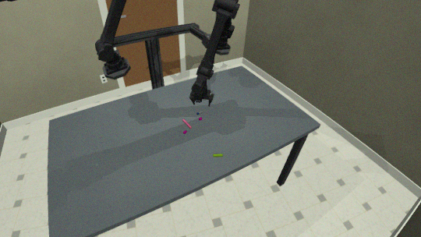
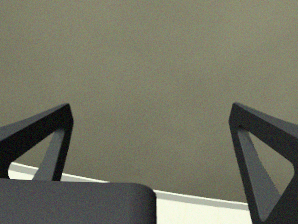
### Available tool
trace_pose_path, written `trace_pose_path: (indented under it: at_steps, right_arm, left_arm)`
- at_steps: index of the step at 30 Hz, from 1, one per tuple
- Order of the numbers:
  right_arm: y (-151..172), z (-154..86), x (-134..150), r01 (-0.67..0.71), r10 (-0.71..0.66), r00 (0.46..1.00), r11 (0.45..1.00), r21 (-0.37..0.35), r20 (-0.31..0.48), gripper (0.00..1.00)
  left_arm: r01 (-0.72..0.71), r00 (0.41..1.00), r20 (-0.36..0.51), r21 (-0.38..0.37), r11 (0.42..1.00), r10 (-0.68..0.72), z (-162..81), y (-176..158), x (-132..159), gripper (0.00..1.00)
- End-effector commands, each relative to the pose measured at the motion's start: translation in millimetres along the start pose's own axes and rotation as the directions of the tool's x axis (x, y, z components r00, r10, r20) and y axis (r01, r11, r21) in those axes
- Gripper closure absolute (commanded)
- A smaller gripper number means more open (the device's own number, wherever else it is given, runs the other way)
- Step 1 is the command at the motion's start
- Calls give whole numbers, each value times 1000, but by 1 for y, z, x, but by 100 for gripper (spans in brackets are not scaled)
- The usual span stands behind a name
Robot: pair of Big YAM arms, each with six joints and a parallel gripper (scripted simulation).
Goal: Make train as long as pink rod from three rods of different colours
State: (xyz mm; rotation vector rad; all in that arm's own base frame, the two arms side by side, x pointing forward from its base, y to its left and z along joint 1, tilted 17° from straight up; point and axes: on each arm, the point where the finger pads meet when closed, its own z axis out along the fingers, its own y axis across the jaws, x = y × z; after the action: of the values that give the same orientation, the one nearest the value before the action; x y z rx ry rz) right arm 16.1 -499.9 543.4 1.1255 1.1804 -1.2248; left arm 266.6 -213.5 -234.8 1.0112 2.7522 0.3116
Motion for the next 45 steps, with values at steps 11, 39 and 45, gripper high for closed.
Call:
trace_pose_path:
  at_steps: [11,39,45]
  right_arm:
    - [-11,-8,-24,-11,9,998,1000,24,61,0]
    - [-11,-8,-24,-11,9,998,1000,24,61,0]
    - [-11,-8,-24,-11,9,998,1000,24,61,0]
  left_arm:
    - [-419,908,7,-2,908,419,1,-8,5,0]
    - [-828,561,6,-8,561,828,1,-12,6,77]
    - [-828,561,6,-8,561,828,1,-12,6,77]
